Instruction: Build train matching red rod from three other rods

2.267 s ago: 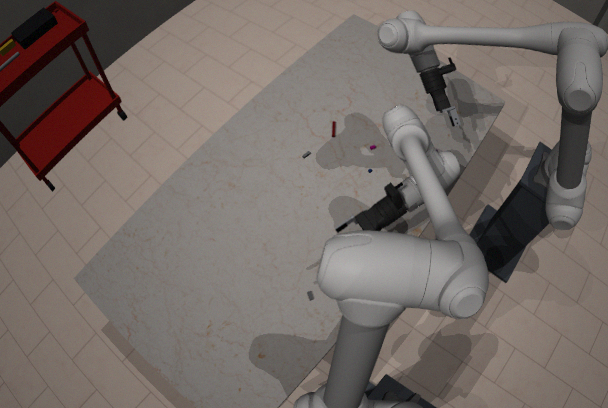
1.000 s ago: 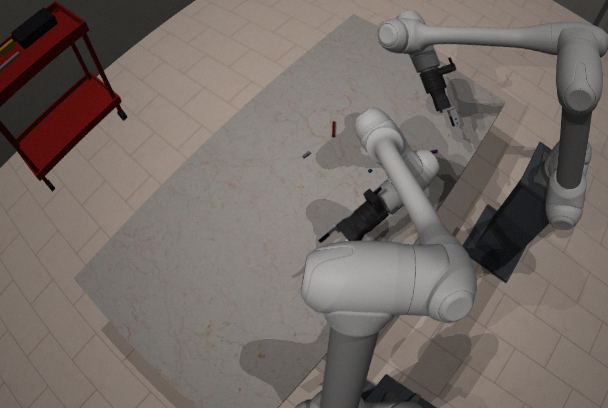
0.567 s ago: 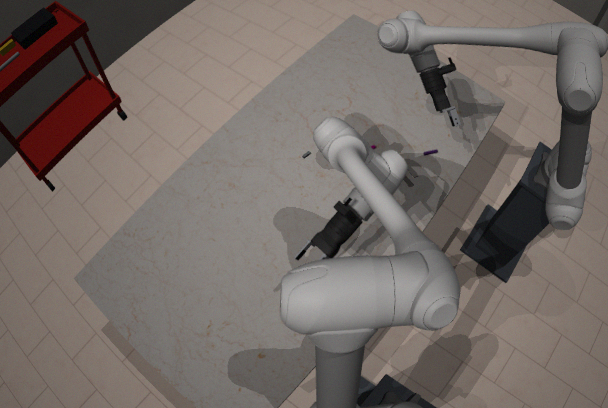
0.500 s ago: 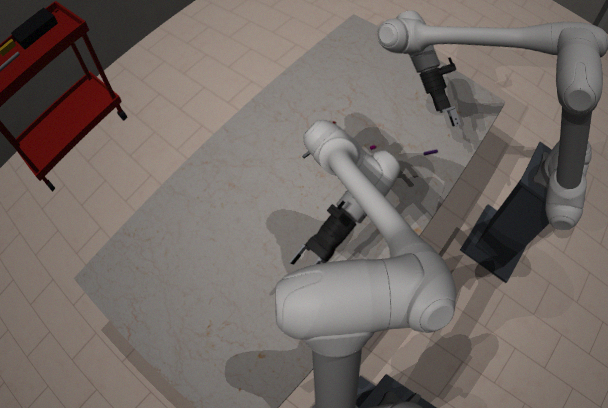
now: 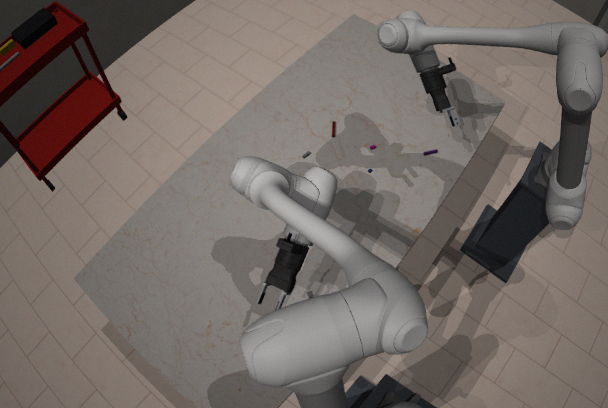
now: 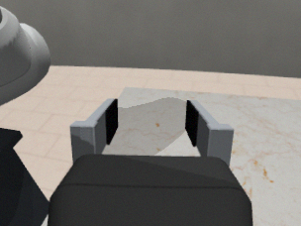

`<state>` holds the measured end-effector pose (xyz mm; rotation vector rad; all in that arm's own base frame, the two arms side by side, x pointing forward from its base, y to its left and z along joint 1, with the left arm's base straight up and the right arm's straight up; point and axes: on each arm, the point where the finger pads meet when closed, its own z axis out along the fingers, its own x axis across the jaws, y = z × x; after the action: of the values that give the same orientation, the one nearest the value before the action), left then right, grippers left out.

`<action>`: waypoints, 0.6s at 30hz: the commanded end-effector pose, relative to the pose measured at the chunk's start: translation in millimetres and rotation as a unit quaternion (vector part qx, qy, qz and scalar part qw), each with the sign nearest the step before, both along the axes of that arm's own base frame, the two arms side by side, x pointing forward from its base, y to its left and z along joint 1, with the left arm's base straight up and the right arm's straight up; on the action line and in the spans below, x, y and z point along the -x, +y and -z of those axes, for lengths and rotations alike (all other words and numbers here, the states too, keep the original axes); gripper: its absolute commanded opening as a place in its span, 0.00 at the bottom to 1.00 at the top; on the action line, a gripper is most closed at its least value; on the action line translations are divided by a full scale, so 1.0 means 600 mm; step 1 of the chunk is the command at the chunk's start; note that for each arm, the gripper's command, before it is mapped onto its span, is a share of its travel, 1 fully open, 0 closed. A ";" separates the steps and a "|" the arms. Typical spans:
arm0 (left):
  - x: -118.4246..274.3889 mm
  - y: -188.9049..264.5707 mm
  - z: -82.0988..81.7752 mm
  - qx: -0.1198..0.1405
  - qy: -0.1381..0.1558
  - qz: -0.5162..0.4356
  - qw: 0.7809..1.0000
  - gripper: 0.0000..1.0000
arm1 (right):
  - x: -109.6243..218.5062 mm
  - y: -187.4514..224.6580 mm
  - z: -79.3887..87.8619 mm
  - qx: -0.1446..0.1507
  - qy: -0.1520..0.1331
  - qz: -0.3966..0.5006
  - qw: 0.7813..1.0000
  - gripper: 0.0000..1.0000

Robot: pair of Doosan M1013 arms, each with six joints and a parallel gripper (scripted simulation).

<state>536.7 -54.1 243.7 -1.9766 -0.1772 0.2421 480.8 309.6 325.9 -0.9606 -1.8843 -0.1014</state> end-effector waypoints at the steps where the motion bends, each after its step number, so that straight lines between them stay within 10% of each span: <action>1: 0.014 0.104 0.011 0.012 -0.012 -0.075 0.997 1.00 | 0.000 0.000 -0.001 0.000 -0.001 0.000 1.000 1.00; 18: 0.162 0.406 0.049 0.035 -0.062 -0.350 0.934 1.00 | 0.000 0.000 -0.001 0.000 -0.001 0.000 1.000 1.00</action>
<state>467.7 140.2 220.4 -1.9637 -0.7881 0.5138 480.8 309.6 325.9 -0.9606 -1.8843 -0.1014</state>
